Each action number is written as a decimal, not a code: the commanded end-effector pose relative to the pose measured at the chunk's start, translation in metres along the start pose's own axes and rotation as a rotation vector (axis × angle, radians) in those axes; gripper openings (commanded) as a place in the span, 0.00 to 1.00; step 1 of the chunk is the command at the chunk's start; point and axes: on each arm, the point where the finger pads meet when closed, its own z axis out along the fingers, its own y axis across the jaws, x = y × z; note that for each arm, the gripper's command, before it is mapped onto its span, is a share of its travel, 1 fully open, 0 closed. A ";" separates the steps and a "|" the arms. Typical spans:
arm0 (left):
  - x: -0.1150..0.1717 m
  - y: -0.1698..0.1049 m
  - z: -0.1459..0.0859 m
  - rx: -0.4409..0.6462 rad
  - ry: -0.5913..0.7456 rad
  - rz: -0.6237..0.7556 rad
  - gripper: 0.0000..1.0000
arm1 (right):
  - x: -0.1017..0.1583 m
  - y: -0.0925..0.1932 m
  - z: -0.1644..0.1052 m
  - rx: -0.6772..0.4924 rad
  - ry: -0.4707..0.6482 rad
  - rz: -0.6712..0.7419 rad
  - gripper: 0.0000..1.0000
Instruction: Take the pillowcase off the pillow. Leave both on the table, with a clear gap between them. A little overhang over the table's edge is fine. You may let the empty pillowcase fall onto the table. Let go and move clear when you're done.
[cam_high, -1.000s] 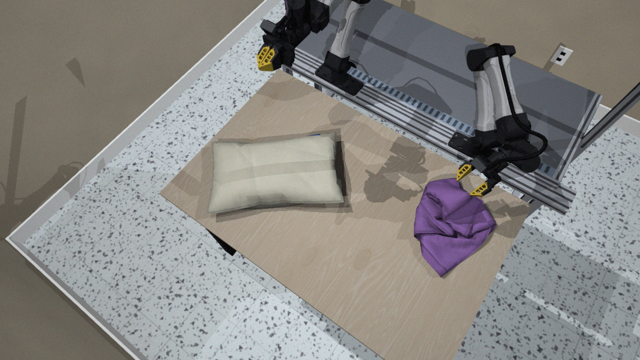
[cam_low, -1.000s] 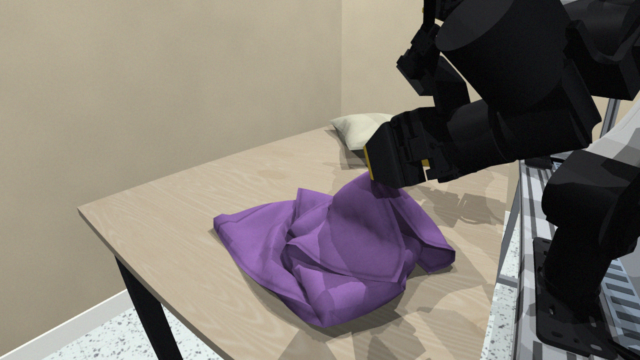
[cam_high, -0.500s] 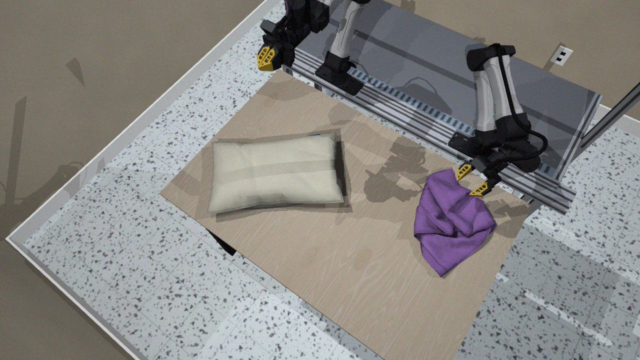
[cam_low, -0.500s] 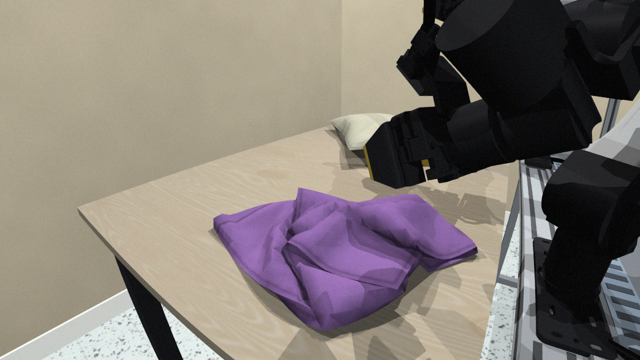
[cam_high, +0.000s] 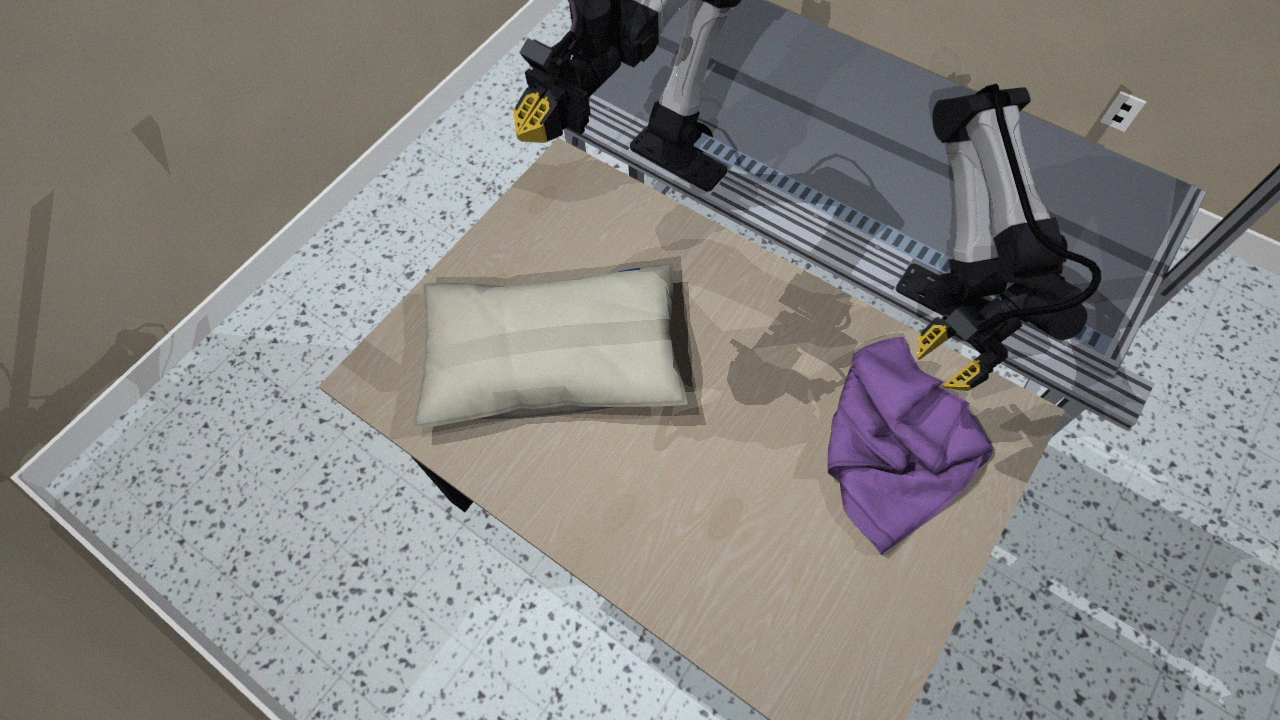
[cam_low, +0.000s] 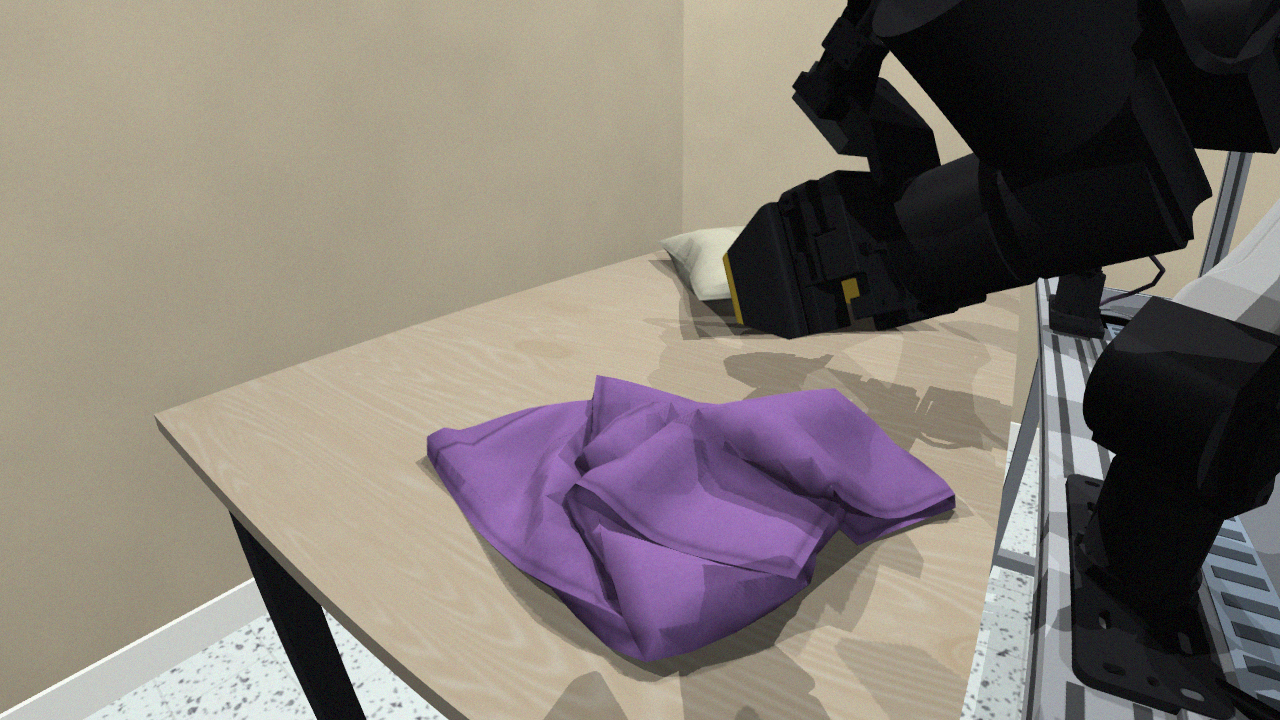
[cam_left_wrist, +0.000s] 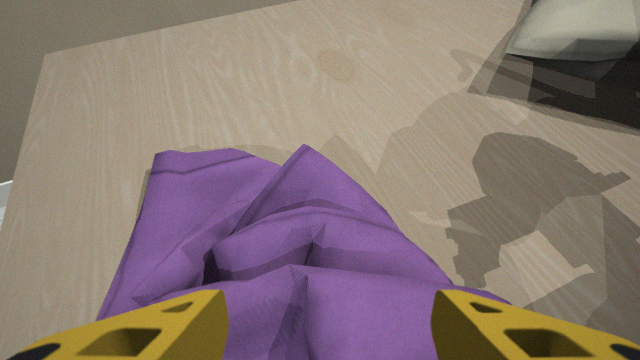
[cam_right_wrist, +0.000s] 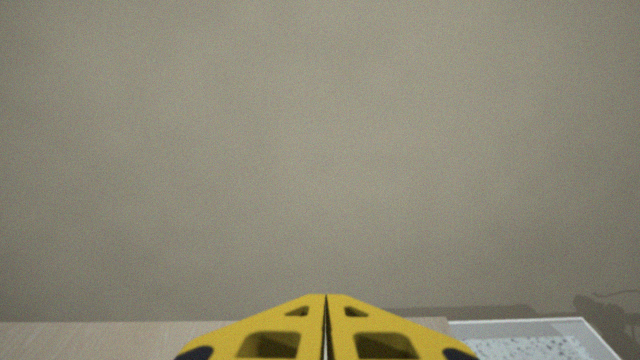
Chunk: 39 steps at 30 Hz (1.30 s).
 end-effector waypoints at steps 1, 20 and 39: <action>-0.009 -0.002 -0.004 0.004 0.005 0.004 0.60 | 0.003 0.006 0.002 -0.023 0.018 -0.010 0.03; -0.028 0.001 -0.014 0.001 0.008 -0.014 0.60 | 0.003 0.006 0.002 -0.023 0.018 -0.010 0.03; -0.053 0.000 -0.026 0.006 0.002 -0.013 0.60 | 0.003 0.006 0.002 -0.023 0.018 -0.010 0.03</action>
